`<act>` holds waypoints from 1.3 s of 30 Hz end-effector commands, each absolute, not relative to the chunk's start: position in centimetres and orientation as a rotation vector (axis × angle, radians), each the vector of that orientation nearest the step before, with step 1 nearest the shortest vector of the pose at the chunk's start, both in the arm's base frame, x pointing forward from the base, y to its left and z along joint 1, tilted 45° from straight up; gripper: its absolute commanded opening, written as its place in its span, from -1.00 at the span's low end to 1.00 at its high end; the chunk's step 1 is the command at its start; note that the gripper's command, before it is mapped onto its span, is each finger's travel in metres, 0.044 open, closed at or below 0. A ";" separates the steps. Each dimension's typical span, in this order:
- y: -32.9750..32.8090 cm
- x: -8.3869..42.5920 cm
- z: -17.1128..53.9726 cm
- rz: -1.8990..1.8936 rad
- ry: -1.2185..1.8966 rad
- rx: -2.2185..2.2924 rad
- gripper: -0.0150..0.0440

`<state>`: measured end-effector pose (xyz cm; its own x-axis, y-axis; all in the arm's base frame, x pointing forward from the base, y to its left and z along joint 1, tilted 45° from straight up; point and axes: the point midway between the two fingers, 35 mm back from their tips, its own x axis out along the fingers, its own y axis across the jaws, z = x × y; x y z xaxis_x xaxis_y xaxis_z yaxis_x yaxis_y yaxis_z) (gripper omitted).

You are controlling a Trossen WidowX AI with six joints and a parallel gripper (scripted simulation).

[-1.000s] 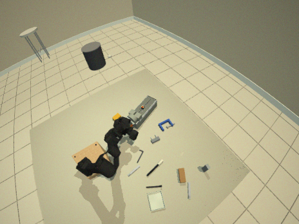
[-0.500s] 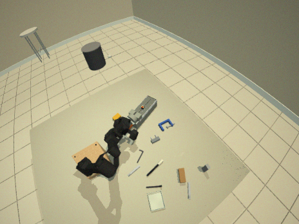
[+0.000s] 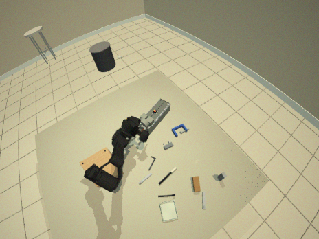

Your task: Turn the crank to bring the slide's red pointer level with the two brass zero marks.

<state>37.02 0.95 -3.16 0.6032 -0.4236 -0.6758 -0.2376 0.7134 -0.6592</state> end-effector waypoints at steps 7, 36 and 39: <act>5.9 38.1 1.6 -0.119 0.941 -0.794 1.00; 9.6 46.6 0.7 -0.297 0.985 -0.718 1.00; 9.8 47.5 0.2 -0.322 0.985 -0.709 1.00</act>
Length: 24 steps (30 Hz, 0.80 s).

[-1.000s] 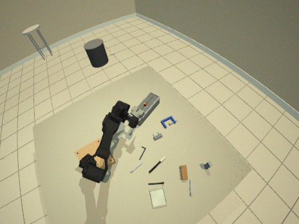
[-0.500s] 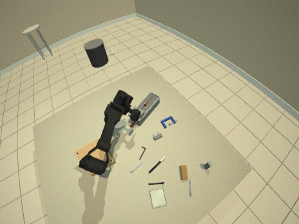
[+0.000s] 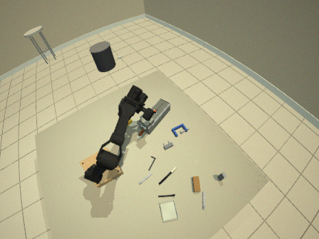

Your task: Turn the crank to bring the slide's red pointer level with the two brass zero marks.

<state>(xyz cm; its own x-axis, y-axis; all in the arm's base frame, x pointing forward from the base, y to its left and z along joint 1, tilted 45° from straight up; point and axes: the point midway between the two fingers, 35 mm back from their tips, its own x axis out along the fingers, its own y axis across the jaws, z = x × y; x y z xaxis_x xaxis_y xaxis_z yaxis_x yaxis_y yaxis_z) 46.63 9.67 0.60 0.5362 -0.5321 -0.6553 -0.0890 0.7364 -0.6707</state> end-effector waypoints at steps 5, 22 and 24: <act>9.6 48.2 -0.6 -0.344 0.984 -0.701 1.00; 6.4 48.3 -4.3 -0.367 0.980 -0.694 1.00; 6.4 48.3 -4.3 -0.367 0.980 -0.694 1.00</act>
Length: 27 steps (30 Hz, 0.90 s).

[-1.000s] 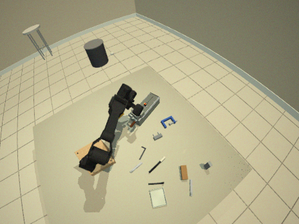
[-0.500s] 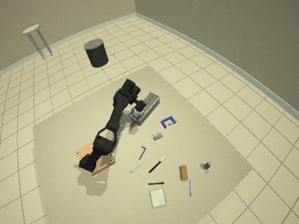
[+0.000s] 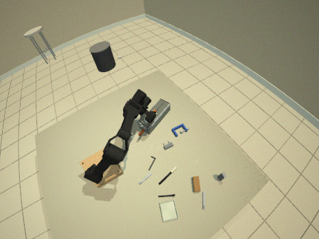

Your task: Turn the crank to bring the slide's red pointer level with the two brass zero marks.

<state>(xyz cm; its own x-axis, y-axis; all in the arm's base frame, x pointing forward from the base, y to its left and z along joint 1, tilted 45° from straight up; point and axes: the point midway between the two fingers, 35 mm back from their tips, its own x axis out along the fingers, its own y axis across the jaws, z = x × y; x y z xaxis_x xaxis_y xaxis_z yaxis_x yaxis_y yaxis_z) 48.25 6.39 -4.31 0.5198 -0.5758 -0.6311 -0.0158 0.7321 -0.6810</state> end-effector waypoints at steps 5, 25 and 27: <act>6.4 48.3 -4.3 -0.367 0.980 -0.694 1.00; 9.6 46.9 0.7 -0.317 0.976 -0.707 1.00; 9.4 46.3 1.1 -0.301 0.975 -0.714 1.00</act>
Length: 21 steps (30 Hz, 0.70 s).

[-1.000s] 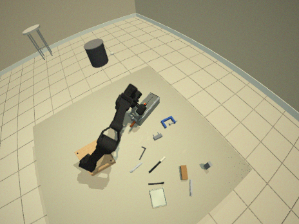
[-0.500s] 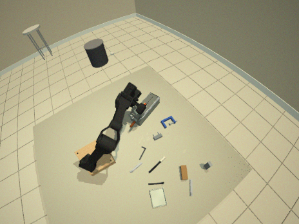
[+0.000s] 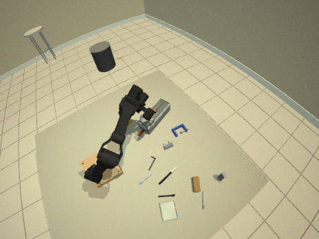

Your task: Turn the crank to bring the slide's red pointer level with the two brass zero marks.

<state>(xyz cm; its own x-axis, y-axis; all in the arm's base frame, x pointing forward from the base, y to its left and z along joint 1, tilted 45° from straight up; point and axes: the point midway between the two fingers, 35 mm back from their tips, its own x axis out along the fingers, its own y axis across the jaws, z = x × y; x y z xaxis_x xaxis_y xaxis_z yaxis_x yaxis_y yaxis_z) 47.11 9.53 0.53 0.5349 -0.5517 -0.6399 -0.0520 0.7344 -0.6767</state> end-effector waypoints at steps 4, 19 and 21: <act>9.1 44.9 1.7 -0.270 0.971 -0.727 1.00; 7.5 39.4 3.2 -0.150 0.947 -0.779 1.00; 7.3 38.6 3.3 -0.135 0.942 -0.787 1.00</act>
<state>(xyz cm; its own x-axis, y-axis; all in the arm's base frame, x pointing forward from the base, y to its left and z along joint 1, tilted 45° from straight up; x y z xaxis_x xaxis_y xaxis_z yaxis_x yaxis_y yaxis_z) 39.73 7.54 3.21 0.5938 -0.4479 -0.6684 -0.1976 0.7241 -0.6608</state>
